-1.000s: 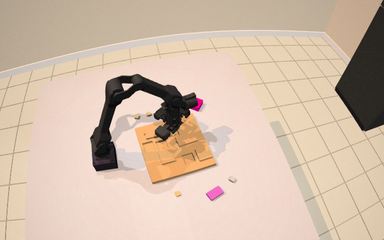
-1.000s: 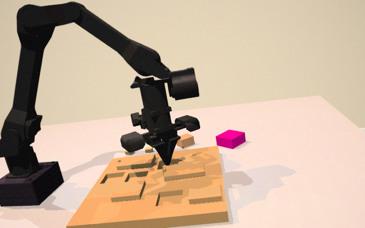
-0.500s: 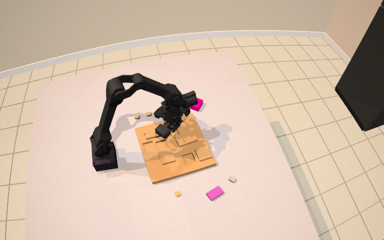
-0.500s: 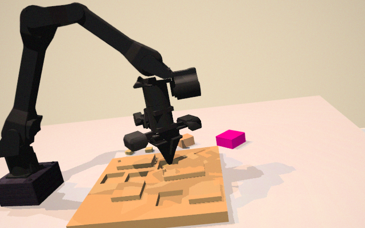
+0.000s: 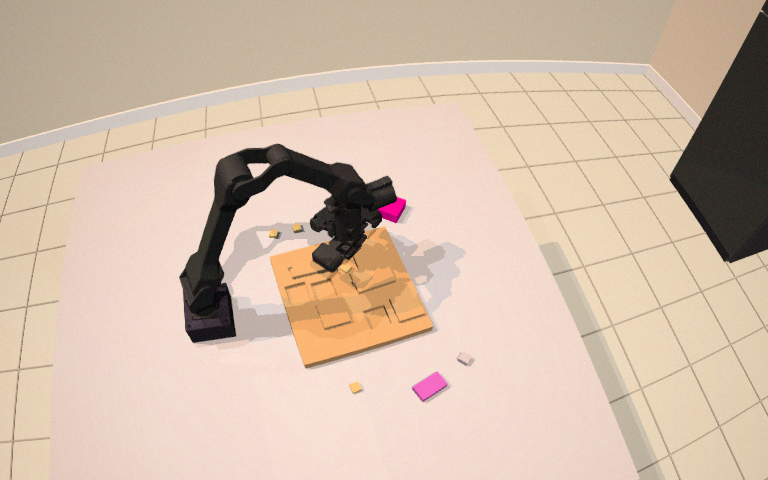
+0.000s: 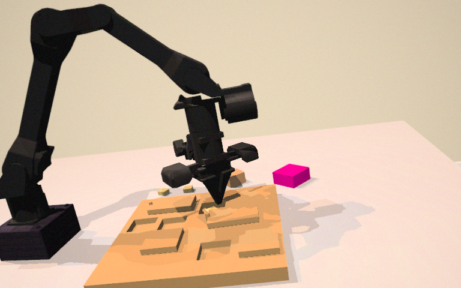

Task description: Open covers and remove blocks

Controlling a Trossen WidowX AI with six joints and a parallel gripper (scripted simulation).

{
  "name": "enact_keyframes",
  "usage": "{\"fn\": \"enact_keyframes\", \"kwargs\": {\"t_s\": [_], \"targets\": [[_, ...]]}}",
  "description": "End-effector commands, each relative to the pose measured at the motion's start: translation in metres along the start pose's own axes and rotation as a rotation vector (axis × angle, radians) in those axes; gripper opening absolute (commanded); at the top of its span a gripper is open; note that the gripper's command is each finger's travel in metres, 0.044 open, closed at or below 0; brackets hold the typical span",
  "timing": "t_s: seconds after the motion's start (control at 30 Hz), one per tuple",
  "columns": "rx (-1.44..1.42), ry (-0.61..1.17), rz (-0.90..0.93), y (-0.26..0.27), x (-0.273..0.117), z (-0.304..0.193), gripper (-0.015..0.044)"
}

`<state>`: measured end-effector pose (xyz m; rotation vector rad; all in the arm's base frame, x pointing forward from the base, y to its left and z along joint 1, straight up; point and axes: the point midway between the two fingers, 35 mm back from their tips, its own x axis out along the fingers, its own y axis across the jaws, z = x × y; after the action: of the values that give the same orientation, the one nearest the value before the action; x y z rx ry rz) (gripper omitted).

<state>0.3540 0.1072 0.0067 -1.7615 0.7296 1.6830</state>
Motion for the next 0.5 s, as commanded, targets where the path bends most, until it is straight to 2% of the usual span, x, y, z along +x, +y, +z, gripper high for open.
{"fn": "enact_keyframes", "kwargs": {"t_s": [0.0,0.47], "targets": [[0.004,-0.009,0.009,-0.003,0.0036,0.0029,0.0],[0.004,-0.009,0.008,-0.0101,0.0036,0.0054,0.0]]}}
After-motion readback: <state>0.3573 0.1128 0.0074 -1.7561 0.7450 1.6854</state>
